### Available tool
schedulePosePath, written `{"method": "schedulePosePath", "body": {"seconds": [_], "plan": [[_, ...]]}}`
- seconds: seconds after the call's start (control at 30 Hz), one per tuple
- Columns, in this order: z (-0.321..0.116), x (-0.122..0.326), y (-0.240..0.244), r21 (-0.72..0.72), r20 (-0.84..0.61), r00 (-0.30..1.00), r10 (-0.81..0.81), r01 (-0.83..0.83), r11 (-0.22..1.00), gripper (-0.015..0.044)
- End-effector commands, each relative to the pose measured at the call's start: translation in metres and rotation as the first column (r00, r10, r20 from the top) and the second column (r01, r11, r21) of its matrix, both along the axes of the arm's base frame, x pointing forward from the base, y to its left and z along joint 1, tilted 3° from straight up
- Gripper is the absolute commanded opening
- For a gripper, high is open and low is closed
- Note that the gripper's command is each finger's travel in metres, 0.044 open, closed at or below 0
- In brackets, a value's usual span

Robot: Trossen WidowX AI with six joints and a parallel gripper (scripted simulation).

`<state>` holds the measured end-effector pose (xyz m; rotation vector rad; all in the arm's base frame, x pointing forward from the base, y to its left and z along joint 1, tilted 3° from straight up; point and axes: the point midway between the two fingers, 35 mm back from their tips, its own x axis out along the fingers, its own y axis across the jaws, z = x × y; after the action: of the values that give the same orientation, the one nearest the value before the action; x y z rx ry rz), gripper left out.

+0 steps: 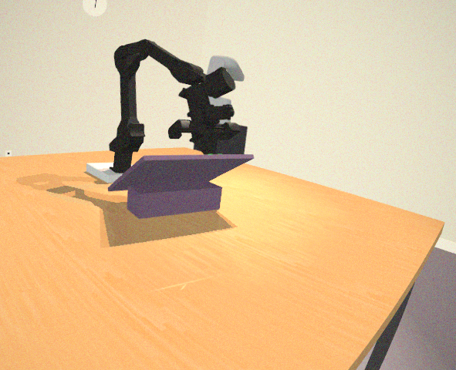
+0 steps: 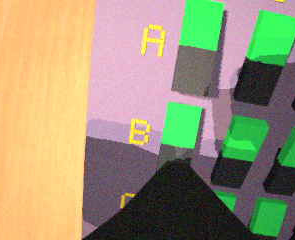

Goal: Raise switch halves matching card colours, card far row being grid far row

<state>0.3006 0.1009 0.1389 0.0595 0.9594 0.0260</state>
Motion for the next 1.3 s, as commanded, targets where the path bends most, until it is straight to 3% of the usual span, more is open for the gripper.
{"method": "schedulePosePath", "body": {"seconds": [0.0,1.27], "plan": [[-0.0027,-0.0001,0.0004,-0.002,-0.006,1.000,0.006,-0.006,1.000,0.0000],[-0.0053,0.0016,0.0006,-0.002,-0.006,1.000,0.006,-0.006,1.000,0.0000]]}}
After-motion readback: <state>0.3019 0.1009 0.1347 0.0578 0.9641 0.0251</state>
